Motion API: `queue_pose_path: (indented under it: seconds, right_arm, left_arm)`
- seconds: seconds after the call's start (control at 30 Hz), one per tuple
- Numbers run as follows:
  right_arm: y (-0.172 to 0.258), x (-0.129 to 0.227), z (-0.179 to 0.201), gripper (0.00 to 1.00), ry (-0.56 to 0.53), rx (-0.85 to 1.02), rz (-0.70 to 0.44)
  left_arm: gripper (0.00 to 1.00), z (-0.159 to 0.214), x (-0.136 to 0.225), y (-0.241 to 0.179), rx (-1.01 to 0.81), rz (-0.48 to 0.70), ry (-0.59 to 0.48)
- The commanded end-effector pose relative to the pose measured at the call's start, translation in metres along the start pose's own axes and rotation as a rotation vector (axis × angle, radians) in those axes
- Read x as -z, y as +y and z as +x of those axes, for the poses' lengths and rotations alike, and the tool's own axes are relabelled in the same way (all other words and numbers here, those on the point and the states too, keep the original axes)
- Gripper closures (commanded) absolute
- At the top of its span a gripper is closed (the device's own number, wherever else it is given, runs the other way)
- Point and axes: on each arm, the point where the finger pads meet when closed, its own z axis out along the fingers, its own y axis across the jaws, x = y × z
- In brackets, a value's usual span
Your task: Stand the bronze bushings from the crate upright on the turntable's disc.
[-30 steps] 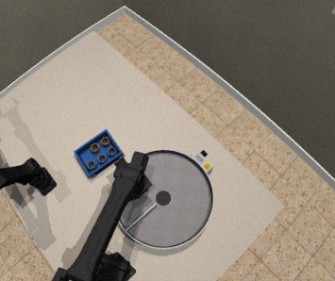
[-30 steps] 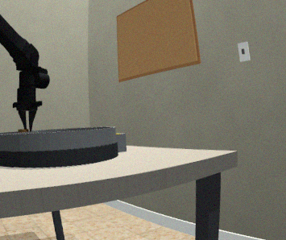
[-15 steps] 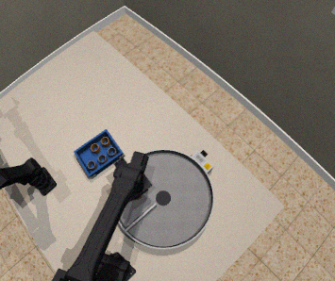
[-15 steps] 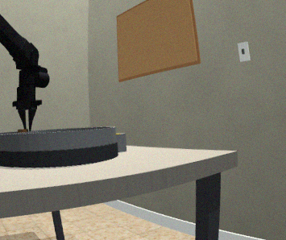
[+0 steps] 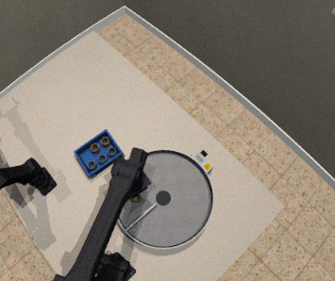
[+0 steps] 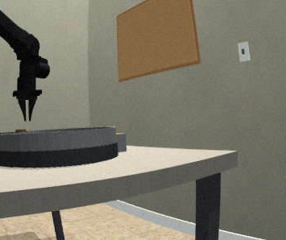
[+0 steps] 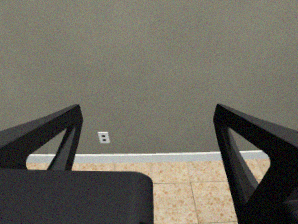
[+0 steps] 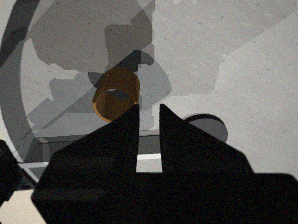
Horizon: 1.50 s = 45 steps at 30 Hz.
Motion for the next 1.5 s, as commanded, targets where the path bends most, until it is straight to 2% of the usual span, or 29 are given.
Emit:
queue_pose_path:
  seconds: [0.0,0.23,0.37,0.43,0.93,1.0,1.13,1.27,1.3,1.33,1.47]
  right_arm:
    - [-0.012,0.020,-0.005,0.84,-0.039,-0.004,0.045]
    - [-0.013,0.015,-0.006,0.85,-0.029,-0.004,0.032]
    - [-0.014,0.021,-0.040,0.85,-0.047,0.000,0.049]
    - [-0.014,0.021,-0.040,0.85,-0.047,0.000,0.049]
    - [0.029,0.022,-0.249,0.85,-0.042,0.000,0.027]
    - [0.029,0.022,-0.249,0.85,-0.042,0.000,0.027]
    - [0.039,0.022,-0.304,0.85,-0.044,0.000,0.025]
    - [0.042,0.022,-0.319,0.85,-0.045,0.000,0.024]
    - [0.034,0.044,-0.314,0.85,-0.082,-0.017,0.040]
    - [0.031,0.046,-0.313,0.85,-0.085,-0.023,0.042]
    - [0.034,0.036,-0.308,0.85,-0.064,-0.023,0.031]
  left_arm:
    - [0.00,-0.019,0.007,0.004,0.014,-0.008,-0.044]
    - [0.00,-0.019,0.007,0.004,0.014,-0.008,-0.044]
    - [0.00,-0.019,0.007,0.004,0.014,-0.008,-0.044]
    - [0.00,-0.019,0.007,0.004,0.014,-0.008,-0.044]
    - [0.00,-0.019,0.007,0.004,0.014,-0.008,-0.044]
    - [0.00,-0.019,0.007,0.004,0.014,-0.008,-0.044]
    - [0.00,-0.019,0.007,0.004,0.014,-0.008,-0.044]
    - [0.00,-0.019,0.007,0.004,0.014,-0.008,-0.044]
    - [0.00,-0.019,0.007,0.004,0.014,-0.008,-0.044]
    - [0.00,-0.019,0.007,0.004,0.014,-0.008,-0.044]
    - [0.00,-0.019,0.007,0.004,0.014,-0.008,-0.044]
